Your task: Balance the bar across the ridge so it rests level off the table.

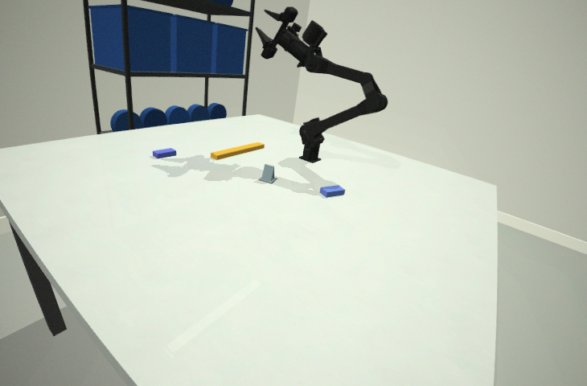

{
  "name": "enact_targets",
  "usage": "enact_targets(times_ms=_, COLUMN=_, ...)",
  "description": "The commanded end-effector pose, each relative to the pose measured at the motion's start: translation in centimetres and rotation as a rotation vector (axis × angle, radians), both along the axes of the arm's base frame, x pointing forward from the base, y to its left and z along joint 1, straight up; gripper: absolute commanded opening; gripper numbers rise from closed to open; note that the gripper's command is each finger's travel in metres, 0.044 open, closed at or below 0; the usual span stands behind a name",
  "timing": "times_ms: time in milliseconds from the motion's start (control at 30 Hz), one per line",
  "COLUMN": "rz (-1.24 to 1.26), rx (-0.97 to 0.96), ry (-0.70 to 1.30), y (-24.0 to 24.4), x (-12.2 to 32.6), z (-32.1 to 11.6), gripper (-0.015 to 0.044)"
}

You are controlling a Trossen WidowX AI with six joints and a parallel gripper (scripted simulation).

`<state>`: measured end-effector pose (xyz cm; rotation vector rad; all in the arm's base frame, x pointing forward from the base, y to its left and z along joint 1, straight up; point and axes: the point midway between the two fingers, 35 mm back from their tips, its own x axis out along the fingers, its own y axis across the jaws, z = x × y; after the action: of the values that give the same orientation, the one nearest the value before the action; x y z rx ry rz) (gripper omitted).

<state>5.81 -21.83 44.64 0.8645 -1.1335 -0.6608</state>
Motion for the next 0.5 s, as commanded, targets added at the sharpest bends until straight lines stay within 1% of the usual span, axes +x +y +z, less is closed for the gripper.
enact_targets(times_ms=0, rz=-0.023, rx=0.066, ry=0.094, y=-1.8, x=0.9, z=-1.4, gripper=0.0315)
enact_targets(times_ms=467, rz=-0.028, rx=0.271, ry=0.551, y=-6.6, x=5.1, z=-7.8, gripper=0.0315)
